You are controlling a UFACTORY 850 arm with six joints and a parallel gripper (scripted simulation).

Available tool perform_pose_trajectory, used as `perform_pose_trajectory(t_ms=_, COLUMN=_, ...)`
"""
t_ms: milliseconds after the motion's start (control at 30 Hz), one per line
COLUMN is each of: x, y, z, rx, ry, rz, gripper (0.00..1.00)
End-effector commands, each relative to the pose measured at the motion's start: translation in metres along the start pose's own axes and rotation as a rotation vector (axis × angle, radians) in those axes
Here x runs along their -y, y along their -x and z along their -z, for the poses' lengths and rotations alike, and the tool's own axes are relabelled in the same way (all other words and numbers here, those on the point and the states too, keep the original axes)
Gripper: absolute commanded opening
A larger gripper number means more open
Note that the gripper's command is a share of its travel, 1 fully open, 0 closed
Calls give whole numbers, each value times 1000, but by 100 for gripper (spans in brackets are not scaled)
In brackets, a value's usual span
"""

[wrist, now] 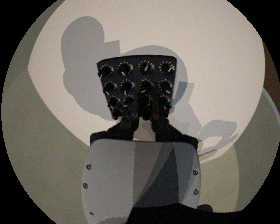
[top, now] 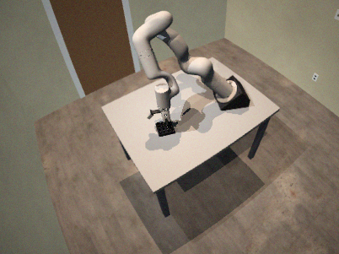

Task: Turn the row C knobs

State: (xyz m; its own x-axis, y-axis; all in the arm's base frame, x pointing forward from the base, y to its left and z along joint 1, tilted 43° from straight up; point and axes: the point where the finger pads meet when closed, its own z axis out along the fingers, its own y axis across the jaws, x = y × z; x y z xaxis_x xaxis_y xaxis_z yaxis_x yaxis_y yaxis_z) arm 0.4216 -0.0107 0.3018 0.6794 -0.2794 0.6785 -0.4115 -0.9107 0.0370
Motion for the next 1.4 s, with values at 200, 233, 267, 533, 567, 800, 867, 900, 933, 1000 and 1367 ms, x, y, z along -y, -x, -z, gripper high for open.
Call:
perform_pose_trajectory(t_ms=200, x=0, y=0, z=0, rx=-1, ry=0, rz=0, gripper=8)
perform_pose_trajectory(t_ms=233, x=0, y=0, z=0, rx=-1, ry=0, rz=0, gripper=8)
perform_pose_trajectory(t_ms=267, x=0, y=0, z=0, rx=-1, ry=0, rz=0, gripper=8)
perform_pose_trajectory(t_ms=533, x=0, y=0, z=0, rx=-1, ry=0, rz=0, gripper=8)
perform_pose_trajectory(t_ms=567, x=0, y=0, z=0, rx=-1, ry=0, rz=0, gripper=8)
perform_pose_trajectory(t_ms=800, x=0, y=0, z=0, rx=-1, ry=0, rz=0, gripper=8)
perform_pose_trajectory(t_ms=867, x=0, y=0, z=0, rx=-1, ry=0, rz=0, gripper=8)
perform_pose_trajectory(t_ms=900, x=0, y=0, z=0, rx=-1, ry=0, rz=0, gripper=8)
perform_pose_trajectory(t_ms=933, x=0, y=0, z=0, rx=-1, ry=0, rz=0, gripper=8)
perform_pose_trajectory(t_ms=1000, x=0, y=0, z=0, rx=-1, ry=0, rz=0, gripper=8)
perform_pose_trajectory(t_ms=1367, x=0, y=0, z=0, rx=-1, ry=0, rz=1, gripper=8)
